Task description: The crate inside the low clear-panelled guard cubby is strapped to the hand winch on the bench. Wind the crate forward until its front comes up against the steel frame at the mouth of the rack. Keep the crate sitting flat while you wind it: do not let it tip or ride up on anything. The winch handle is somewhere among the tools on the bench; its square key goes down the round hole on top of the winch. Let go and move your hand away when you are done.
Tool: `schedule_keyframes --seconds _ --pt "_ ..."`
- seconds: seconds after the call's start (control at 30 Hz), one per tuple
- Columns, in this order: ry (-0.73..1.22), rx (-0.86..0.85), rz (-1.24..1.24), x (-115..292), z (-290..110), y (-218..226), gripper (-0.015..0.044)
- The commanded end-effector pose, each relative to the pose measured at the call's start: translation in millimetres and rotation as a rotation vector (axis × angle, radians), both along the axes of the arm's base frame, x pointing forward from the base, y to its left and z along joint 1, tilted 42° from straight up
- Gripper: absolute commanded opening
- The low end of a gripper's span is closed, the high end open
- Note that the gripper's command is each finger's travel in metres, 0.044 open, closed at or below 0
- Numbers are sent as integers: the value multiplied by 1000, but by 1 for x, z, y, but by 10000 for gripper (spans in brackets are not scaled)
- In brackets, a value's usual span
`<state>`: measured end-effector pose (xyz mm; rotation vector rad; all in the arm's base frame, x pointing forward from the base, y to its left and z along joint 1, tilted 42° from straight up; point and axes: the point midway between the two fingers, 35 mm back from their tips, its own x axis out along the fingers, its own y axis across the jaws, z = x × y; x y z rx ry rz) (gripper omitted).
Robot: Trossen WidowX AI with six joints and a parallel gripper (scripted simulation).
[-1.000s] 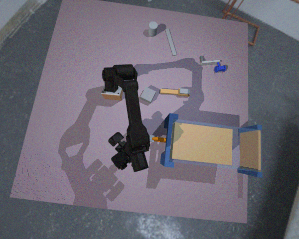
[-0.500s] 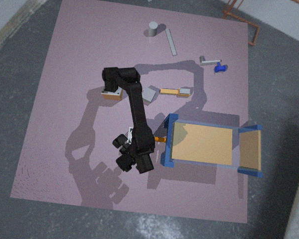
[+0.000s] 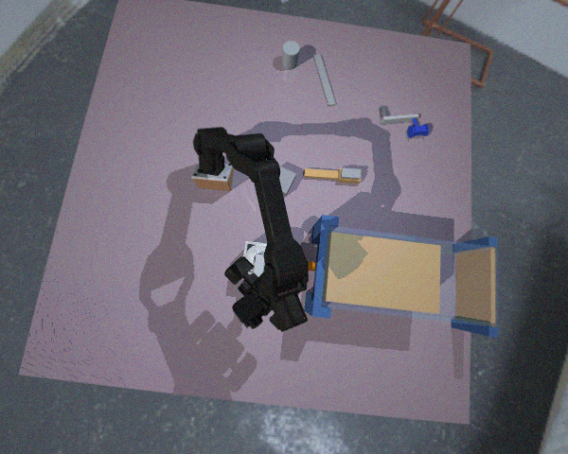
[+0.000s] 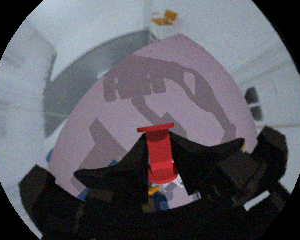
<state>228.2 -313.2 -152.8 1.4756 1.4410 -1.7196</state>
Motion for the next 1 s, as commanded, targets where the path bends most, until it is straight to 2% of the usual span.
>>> schedule_keyframes --seconds 0.0,0.97 --pt "-33 11 -4 18 2 7 0" --pt "-35 14 -4 56 14 27 0"
